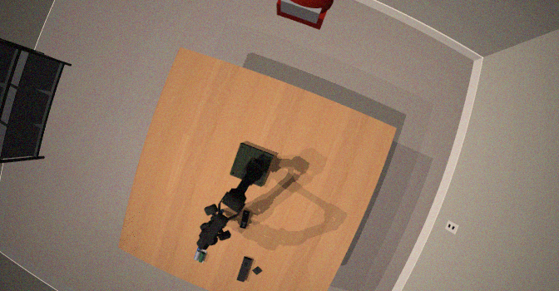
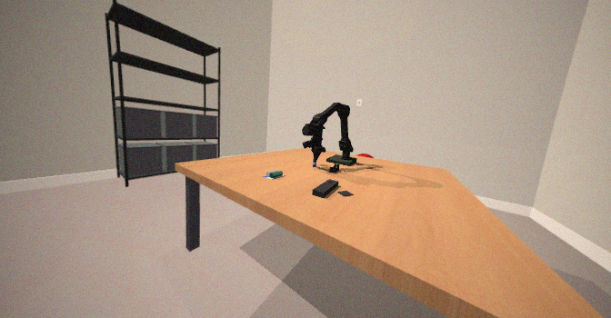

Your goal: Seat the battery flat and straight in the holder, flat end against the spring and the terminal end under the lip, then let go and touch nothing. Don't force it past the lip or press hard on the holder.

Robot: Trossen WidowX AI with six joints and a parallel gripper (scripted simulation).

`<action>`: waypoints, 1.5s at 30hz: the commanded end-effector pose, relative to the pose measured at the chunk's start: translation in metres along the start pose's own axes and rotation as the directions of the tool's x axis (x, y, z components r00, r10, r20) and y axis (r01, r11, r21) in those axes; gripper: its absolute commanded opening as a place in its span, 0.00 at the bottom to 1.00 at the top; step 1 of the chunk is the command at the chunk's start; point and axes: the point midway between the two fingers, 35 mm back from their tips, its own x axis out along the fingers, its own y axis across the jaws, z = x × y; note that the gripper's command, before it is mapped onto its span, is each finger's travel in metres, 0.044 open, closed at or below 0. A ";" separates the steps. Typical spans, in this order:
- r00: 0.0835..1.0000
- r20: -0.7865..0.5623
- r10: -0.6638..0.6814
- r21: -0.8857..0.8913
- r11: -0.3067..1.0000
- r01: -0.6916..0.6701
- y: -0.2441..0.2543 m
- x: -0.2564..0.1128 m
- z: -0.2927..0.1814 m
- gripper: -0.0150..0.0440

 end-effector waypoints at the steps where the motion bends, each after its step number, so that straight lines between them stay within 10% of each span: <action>1: 1.000 -0.004 0.000 -0.004 1.000 0.000 -0.006 0.001 -0.001 0.25; 29: 1.000 -0.004 -0.004 -0.005 1.000 0.003 -0.048 0.002 -0.003 0.25; 45: 1.000 -0.004 -0.004 -0.005 1.000 0.004 -0.047 -0.078 -0.002 0.25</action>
